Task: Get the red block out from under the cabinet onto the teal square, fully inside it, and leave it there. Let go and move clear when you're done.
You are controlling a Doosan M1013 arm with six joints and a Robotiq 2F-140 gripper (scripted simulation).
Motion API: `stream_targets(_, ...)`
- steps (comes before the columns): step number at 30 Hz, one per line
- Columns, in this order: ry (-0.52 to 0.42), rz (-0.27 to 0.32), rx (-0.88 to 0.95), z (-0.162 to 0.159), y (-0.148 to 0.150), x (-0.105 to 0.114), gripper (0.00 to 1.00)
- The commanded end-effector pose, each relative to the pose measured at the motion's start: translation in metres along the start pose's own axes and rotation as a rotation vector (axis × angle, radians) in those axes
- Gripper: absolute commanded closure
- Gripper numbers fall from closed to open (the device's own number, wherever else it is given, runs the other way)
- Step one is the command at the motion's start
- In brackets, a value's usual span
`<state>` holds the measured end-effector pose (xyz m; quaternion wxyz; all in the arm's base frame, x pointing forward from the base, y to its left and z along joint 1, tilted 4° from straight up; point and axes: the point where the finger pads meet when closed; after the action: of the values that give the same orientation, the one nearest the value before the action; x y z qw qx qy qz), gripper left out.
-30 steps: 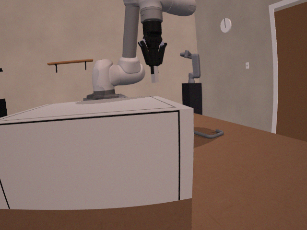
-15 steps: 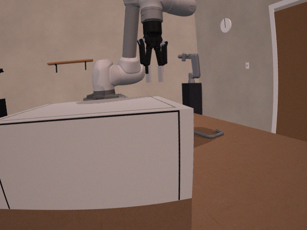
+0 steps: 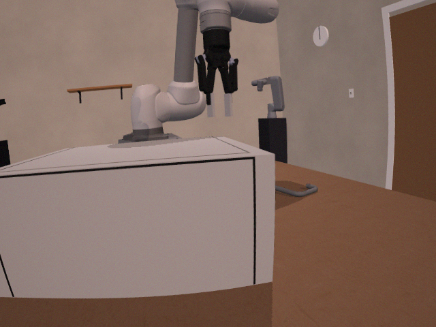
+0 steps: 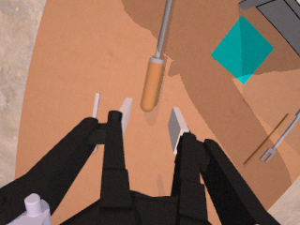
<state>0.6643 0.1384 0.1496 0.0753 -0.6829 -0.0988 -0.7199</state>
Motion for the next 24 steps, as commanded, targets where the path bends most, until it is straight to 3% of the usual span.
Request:
stream_targets(1, 0.0, 0.0, 0.0, 0.0, 0.0, 0.0, 0.66)
stream_targets(15, 0.0, 0.0, 0.0, 0.0, 0.0, -0.002, 0.66)
stream_targets(24, 0.0, 0.0, 0.0, 0.0, 0.0, -0.015, 0.66)
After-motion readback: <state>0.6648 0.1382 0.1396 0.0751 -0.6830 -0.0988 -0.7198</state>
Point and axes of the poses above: the point where the finger pads meet when closed, its own x axis back along the fingers, its own y axis across the jaws, z = x × y, and after that the axes turned 1 degree about x, right-handed
